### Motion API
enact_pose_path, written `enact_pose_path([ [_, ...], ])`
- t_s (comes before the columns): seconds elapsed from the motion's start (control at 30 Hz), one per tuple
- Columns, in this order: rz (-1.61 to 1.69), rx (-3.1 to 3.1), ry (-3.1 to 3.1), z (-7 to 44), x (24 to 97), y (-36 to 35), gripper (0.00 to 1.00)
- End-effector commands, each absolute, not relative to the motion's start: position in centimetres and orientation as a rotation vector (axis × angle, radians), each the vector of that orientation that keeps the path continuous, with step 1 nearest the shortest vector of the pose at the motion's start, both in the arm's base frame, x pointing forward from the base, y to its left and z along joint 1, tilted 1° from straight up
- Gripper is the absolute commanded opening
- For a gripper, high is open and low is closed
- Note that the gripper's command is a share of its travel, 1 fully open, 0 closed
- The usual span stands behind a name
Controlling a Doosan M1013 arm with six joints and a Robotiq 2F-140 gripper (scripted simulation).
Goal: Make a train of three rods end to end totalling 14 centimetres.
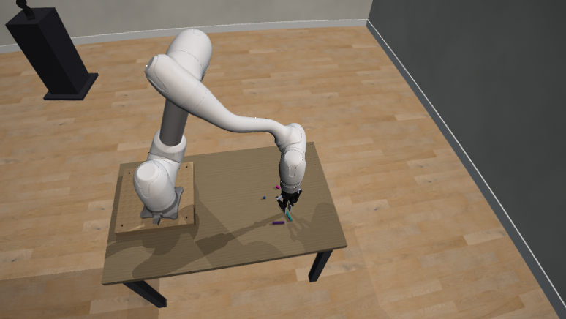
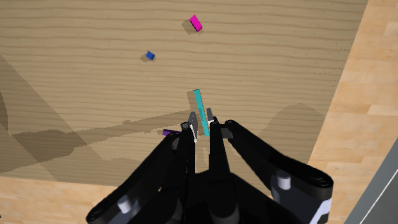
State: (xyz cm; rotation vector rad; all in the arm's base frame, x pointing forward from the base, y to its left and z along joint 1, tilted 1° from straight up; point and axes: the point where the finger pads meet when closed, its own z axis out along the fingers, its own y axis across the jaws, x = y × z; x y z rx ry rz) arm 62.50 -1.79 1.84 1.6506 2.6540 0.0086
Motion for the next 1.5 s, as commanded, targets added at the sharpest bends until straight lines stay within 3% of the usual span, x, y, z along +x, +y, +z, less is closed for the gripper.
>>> enact_pose_path([
  [0.0,0.012,1.655,2.655,1.5,62.3,-1.8,0.15],
  [1.47,0.012,1.655,2.655,0.4,62.4,-1.8,0.15],
])
